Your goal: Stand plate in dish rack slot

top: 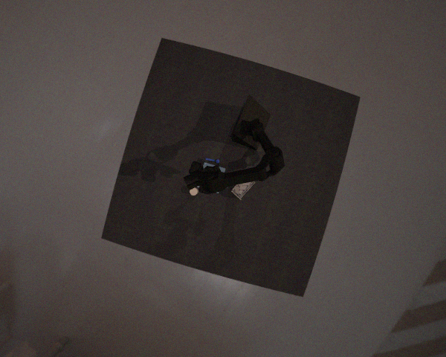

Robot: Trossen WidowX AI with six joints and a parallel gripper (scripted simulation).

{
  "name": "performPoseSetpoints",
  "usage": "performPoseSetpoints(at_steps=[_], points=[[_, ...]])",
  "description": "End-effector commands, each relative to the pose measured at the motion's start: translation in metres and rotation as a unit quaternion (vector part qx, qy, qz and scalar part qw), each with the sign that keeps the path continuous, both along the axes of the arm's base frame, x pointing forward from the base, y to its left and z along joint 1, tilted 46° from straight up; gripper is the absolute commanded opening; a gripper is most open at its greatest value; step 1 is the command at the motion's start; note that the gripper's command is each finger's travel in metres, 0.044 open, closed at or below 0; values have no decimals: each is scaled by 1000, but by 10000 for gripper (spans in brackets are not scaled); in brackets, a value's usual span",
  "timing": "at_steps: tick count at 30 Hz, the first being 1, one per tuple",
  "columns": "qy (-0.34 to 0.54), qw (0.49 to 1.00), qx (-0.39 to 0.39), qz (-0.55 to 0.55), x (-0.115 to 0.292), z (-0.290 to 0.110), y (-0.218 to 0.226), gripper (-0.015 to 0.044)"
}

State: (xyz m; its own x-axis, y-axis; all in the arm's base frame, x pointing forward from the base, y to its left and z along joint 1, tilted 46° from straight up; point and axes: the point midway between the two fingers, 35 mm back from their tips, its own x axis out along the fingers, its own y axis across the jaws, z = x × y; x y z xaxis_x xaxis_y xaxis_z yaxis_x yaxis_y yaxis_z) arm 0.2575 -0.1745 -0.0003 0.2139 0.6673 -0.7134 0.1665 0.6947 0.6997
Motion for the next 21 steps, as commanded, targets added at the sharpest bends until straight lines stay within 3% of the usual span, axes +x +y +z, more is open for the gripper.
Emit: performPoseSetpoints(at_steps=[1,4,11,21], points=[[-11,1000,6,23,4,-3,5,400],[-11,1000,5,24,8,-12,11,400],[-13,1000,8,23,40,-85,75,400],[-13,1000,8,23,38,-89,81,400]])
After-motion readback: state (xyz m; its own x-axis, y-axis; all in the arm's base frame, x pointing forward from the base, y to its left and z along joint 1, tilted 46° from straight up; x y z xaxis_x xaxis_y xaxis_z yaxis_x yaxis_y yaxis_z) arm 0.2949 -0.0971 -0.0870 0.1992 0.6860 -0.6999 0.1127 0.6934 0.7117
